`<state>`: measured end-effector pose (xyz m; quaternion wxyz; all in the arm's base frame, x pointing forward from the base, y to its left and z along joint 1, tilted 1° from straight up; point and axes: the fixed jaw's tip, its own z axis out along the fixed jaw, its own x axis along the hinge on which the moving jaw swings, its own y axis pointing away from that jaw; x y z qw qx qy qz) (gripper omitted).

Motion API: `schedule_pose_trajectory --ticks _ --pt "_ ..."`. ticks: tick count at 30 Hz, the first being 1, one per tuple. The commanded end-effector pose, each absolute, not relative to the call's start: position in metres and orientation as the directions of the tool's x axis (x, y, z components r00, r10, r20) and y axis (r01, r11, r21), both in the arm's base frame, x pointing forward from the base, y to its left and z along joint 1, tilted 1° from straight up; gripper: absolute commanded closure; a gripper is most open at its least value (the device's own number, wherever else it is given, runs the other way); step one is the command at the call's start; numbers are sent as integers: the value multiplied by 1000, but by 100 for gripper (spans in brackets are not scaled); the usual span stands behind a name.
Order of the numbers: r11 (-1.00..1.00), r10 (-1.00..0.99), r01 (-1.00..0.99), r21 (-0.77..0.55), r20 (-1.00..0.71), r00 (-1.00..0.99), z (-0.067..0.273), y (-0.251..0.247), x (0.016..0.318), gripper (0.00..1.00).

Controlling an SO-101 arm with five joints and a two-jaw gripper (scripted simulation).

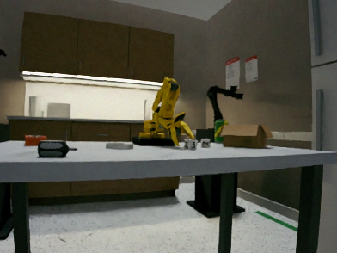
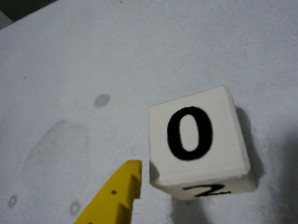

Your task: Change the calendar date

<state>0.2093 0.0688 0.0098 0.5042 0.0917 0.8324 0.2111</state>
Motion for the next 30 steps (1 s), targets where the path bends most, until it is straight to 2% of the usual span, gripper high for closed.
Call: schedule_pose_trajectory --ticks 1,22,30 --pt "797 543 35 603 -689 -479 16 68 204 64" --pt "795 545 32 606 -690 -476 17 68 204 64" --pt "755 591 14 655 -671 -448 27 69 208 65"
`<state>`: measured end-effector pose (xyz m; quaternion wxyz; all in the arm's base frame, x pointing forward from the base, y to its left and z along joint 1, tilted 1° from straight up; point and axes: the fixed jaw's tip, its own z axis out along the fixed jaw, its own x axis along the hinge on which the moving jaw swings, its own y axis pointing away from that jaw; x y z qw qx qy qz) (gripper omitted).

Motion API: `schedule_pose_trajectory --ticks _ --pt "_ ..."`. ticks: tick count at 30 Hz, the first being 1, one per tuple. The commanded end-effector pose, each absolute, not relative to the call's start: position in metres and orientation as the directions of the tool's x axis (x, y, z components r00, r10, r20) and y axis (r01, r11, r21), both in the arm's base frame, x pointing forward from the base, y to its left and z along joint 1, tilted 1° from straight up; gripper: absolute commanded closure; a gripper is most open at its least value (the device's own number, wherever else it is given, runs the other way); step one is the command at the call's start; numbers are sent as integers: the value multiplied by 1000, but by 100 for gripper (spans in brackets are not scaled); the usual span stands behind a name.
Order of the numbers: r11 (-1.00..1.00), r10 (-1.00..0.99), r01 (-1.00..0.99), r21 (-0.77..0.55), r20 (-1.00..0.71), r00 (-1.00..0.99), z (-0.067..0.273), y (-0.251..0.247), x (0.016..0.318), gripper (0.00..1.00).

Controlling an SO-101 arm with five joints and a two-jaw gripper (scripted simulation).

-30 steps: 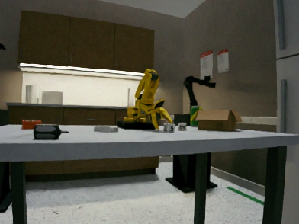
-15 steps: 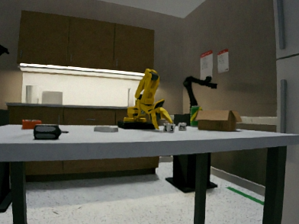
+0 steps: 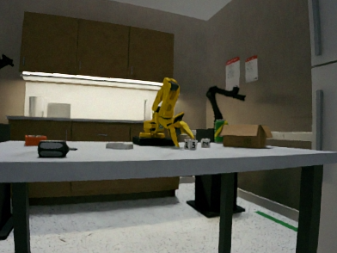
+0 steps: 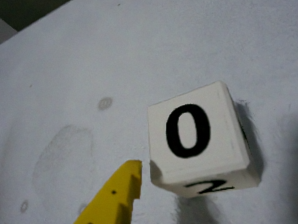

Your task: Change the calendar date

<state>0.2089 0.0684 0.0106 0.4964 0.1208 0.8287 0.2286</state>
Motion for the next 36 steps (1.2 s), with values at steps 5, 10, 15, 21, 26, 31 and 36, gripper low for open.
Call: schedule_pose_trajectory --ticks 5,10,15,21,26,31,36 --pt "706 645 6 708 -639 -418 37 69 209 65" --pt "708 639 -28 706 -656 -401 44 70 211 65" --pt "682 665 -47 730 -645 -377 52 70 212 65" --pt "682 664 -49 730 -646 -376 52 70 212 65" --pt "682 664 -49 730 -646 -376 52 70 212 65" --pt "683 664 -50 729 -647 -375 52 70 212 65" --pt "683 664 -50 728 -648 -373 53 70 213 65"
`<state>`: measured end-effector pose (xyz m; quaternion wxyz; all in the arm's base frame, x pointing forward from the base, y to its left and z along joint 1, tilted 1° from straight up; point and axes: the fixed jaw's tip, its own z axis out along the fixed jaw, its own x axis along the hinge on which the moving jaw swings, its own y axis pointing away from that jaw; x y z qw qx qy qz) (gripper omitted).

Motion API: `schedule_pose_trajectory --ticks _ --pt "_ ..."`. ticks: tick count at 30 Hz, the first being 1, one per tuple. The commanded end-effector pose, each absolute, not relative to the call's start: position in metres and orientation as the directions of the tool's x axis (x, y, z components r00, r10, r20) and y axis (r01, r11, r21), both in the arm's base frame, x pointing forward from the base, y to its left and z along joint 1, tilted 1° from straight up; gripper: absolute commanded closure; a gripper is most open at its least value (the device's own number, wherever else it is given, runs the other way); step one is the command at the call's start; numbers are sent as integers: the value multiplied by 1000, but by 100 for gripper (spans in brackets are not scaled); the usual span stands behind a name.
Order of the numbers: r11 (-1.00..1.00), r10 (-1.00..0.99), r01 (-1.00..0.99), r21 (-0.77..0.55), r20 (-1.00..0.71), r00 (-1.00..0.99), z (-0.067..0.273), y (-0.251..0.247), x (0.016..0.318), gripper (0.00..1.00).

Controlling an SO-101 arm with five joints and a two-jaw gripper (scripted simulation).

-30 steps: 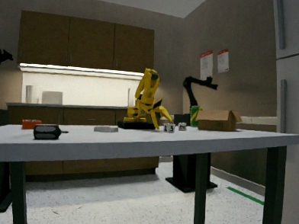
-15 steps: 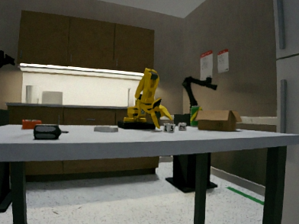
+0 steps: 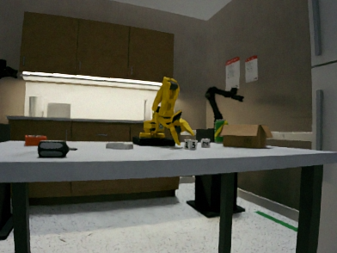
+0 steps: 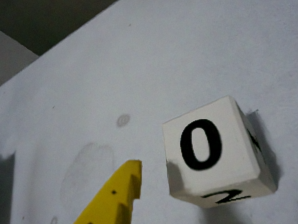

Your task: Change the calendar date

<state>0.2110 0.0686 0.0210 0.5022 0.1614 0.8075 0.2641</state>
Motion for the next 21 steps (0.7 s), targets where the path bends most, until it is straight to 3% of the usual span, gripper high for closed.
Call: schedule_pose_trajectory --ticks 1,14,21 --pt "683 664 -50 728 -648 -373 53 70 213 65" --pt "518 802 -158 841 -542 -252 106 76 228 65" --pt "618 729 -147 772 -633 -261 99 78 236 65"
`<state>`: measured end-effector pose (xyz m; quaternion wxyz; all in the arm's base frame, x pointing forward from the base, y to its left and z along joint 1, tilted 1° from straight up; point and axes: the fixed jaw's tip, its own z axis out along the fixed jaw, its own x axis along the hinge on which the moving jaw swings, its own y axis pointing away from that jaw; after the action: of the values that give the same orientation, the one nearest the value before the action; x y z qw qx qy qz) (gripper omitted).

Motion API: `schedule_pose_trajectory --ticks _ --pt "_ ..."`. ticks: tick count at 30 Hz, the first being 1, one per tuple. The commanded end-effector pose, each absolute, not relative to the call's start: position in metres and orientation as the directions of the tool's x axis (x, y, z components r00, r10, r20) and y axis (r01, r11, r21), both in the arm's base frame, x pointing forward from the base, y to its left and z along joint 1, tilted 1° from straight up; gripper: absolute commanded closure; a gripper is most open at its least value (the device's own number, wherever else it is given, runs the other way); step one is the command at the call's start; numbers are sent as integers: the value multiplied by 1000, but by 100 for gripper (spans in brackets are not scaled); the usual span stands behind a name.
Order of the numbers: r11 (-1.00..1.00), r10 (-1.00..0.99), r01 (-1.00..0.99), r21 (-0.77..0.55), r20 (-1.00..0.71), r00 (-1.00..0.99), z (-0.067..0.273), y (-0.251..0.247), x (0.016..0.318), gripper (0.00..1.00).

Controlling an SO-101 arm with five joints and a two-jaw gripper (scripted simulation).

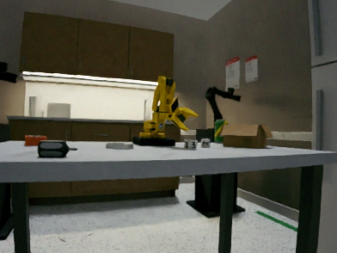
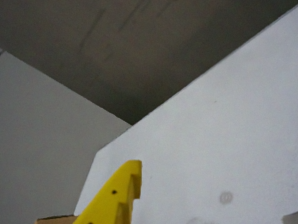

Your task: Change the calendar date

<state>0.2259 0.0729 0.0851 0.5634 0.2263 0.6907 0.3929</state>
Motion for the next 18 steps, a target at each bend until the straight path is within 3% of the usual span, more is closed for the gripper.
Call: schedule_pose_trajectory --ticks 1,18 --pt "639 711 -145 755 -652 -264 98 79 238 65" --pt "860 421 -164 483 -854 -306 83 84 256 65"
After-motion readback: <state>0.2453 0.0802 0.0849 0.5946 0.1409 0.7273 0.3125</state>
